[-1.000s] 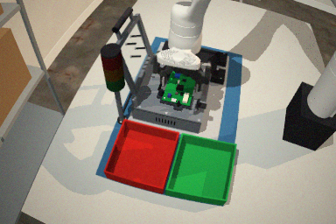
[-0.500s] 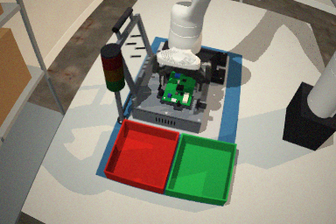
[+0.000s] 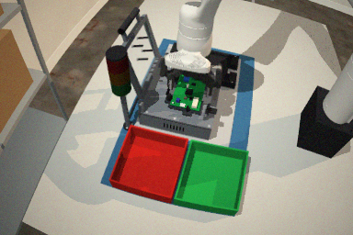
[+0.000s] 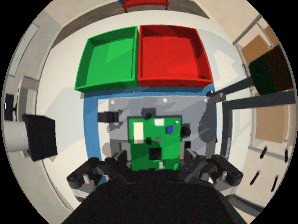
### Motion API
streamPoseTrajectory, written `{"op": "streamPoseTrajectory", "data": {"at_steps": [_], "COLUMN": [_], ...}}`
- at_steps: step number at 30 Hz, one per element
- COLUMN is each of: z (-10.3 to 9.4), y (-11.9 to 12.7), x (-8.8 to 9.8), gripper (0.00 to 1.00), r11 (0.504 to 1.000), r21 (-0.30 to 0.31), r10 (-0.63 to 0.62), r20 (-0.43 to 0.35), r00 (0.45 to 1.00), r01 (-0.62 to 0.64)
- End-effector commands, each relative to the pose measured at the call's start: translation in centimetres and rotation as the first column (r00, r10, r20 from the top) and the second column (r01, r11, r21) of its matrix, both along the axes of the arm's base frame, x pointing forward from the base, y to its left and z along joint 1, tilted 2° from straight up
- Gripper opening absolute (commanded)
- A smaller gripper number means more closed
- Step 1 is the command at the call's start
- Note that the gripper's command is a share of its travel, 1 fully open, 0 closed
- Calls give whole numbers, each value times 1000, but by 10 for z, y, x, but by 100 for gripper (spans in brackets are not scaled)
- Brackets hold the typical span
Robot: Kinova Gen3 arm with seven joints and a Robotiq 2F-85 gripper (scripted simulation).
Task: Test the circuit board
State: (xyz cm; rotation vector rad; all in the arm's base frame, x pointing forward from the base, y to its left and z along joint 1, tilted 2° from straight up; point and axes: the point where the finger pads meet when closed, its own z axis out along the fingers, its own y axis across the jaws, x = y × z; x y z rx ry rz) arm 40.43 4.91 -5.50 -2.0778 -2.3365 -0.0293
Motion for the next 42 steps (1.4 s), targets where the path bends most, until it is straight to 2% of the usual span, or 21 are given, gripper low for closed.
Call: {"op": "streamPoseTrajectory", "data": {"at_steps": [1, 12, 21, 28, 35, 37, 42], "z": [-1, 1, 14, 42, 86, 86, 121], "y": [0, 0, 0, 0, -2, -2, -3], "x": [3, 3, 1, -2, 1, 1, 1], "gripper": [100, 100, 100, 100, 100, 100, 100], "r11": [1000, 1000, 1000, 1000, 1000, 1000, 1000], "r21": [-1, -1, -1, 2, 0, 0, 1], "r10": [-9, -8, -6, 4, 0, 0, 1], "r20": [5, 4, 3, -8, -1, -1, -1], "r00": [1000, 1000, 1000, 1000, 1000, 1000, 1000], "r01": [9, 8, 6, -4, 0, 0, -1]}}
